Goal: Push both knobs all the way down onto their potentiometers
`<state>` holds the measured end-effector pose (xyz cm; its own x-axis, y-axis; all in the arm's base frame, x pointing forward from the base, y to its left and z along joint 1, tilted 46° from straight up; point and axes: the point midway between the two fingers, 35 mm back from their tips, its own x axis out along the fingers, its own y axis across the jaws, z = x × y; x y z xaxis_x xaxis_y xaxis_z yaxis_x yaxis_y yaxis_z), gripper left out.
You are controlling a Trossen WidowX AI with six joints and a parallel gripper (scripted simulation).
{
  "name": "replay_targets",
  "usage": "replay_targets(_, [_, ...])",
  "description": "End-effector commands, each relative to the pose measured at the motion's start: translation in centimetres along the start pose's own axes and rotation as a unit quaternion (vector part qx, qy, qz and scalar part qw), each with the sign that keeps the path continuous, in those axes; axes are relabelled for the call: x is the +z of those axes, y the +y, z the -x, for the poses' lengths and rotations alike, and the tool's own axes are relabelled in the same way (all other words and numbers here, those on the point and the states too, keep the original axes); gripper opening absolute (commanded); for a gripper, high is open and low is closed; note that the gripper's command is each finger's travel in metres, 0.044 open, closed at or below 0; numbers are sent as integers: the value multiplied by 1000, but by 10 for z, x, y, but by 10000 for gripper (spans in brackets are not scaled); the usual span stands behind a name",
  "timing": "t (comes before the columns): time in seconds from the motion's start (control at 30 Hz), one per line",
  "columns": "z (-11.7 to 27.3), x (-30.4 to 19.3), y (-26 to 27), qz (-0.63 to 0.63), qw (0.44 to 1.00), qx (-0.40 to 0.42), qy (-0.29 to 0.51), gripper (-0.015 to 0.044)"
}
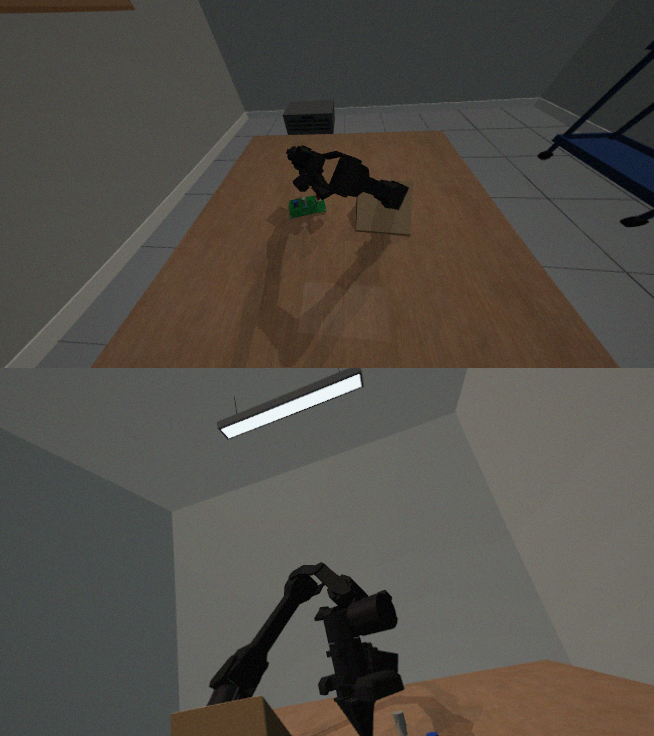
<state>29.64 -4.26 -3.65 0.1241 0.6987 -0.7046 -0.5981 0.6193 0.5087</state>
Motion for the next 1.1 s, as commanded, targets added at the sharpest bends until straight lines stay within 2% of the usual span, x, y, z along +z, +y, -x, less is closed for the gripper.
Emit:
replay_targets(0.0, [-12,2,0,10,1000,8,3,0])
replay_targets(0.67, [-12,2,0,10,1000,8,3,0])
replay_targets(1.07, [5,3,-1,10,1000,7,3,0])
